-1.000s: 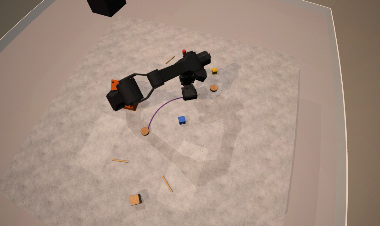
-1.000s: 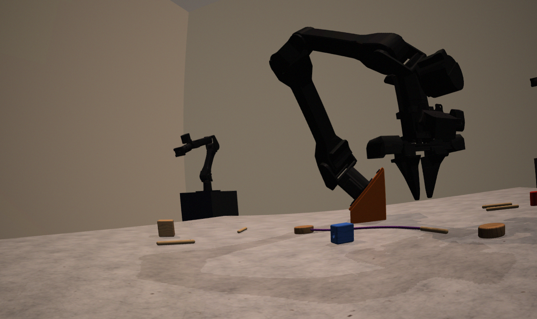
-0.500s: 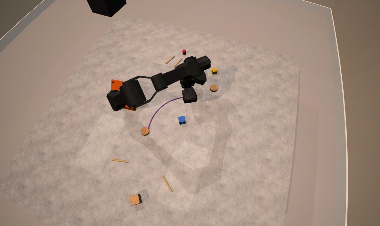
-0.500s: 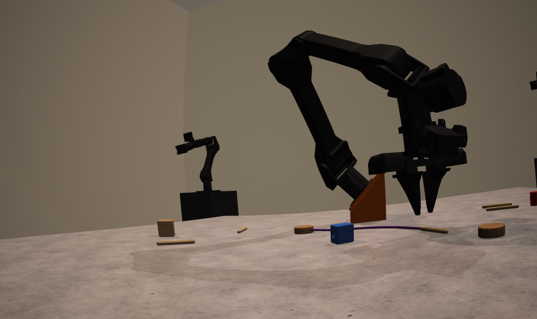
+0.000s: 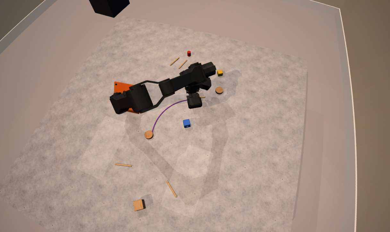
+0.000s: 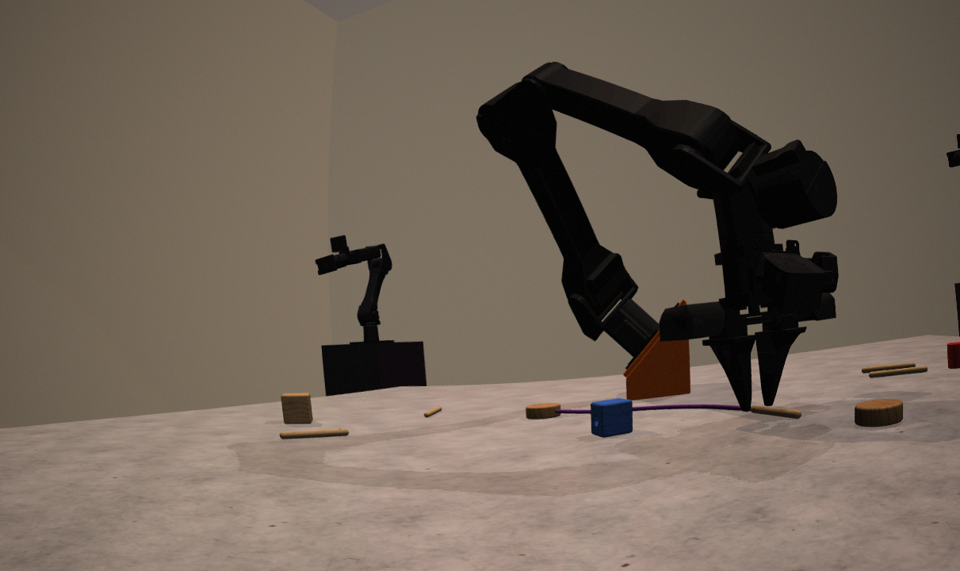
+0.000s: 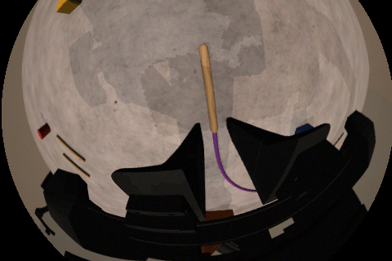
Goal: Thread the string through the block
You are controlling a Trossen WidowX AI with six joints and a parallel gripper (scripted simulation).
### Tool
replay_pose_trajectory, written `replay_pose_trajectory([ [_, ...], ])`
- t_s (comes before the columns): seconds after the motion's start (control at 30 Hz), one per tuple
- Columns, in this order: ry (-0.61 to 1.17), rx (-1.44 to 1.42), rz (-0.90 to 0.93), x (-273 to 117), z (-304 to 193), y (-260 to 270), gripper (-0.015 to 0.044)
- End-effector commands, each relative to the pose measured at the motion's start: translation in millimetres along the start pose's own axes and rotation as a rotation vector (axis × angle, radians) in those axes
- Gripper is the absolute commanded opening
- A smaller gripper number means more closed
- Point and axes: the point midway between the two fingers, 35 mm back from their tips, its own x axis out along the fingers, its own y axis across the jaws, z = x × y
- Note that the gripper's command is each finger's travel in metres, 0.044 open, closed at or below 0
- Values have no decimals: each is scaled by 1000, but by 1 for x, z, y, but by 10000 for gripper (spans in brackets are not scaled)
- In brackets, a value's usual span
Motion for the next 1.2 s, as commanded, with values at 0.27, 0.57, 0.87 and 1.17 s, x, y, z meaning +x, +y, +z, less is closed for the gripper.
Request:
replay_pose_trajectory([
  [0.27,2,0,0,2,-1,0,0],
  [0.57,1,0,0,-1,0,0,0],
  [0.87,1,-1,1,-12,1,0,0],
  [1.17,0,-1,2,-24,1,0,0],
])
